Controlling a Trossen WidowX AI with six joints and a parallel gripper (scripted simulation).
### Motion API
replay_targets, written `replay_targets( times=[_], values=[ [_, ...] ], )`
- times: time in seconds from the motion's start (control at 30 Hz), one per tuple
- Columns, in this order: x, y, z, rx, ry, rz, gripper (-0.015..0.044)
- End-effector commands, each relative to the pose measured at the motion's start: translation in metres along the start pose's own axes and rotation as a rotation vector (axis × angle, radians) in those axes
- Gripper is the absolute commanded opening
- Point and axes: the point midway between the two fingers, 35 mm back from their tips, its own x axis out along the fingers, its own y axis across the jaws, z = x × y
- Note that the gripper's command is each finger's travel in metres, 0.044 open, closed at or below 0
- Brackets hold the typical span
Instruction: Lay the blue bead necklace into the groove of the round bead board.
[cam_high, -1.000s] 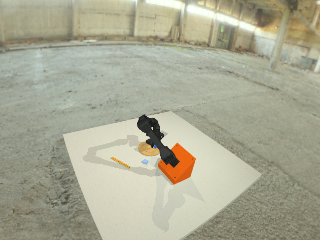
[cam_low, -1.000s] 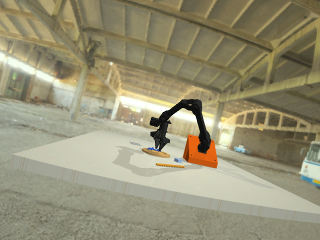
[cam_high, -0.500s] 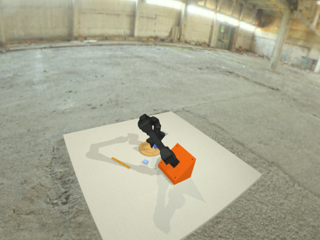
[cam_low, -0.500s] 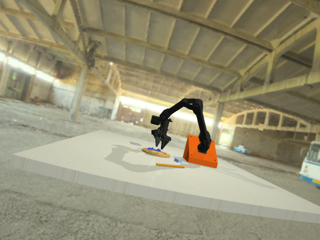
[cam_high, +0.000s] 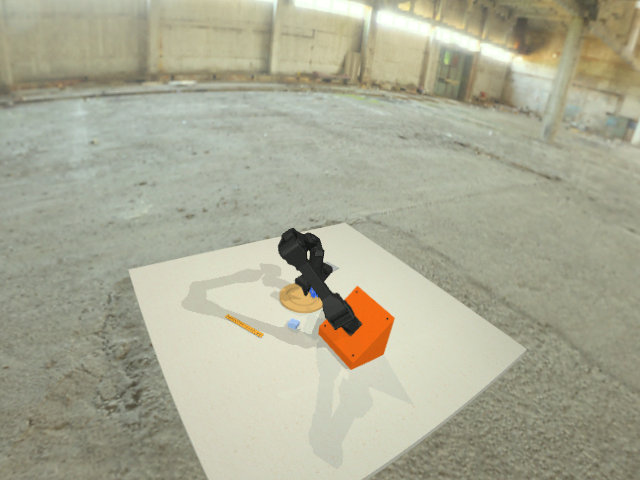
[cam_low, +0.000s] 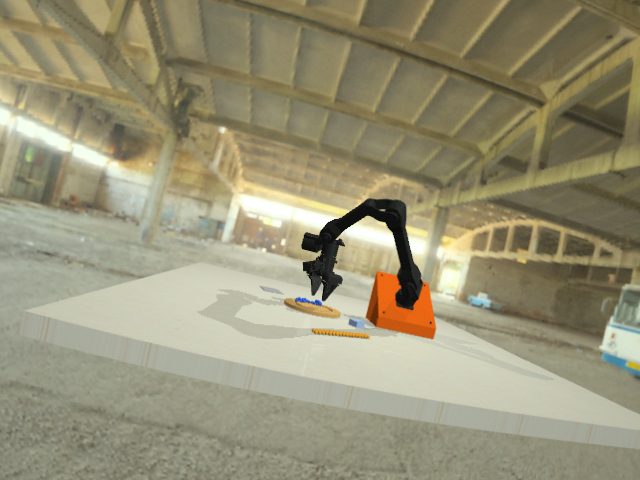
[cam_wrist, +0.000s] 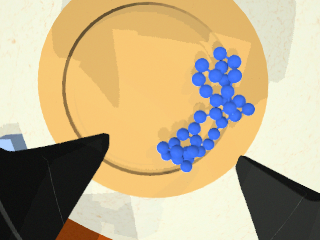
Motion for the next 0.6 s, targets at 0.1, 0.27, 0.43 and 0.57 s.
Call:
replay_targets(
  times=[0.1,0.27,0.43,0.57],
  values=[
    [-0.0005,-0.0003,-0.0001,-0.004,0.002,-0.003,0.0440],
    [-0.0005,-0.0003,-0.0001,-0.004,0.002,-0.003,0.0440],
    [-0.0005,-0.0003,-0.0001,-0.004,0.002,-0.003,0.0440],
    [-0.0008,-0.0004,-0.0002,0.013,0.002,-0.003,0.0414]
  ],
)
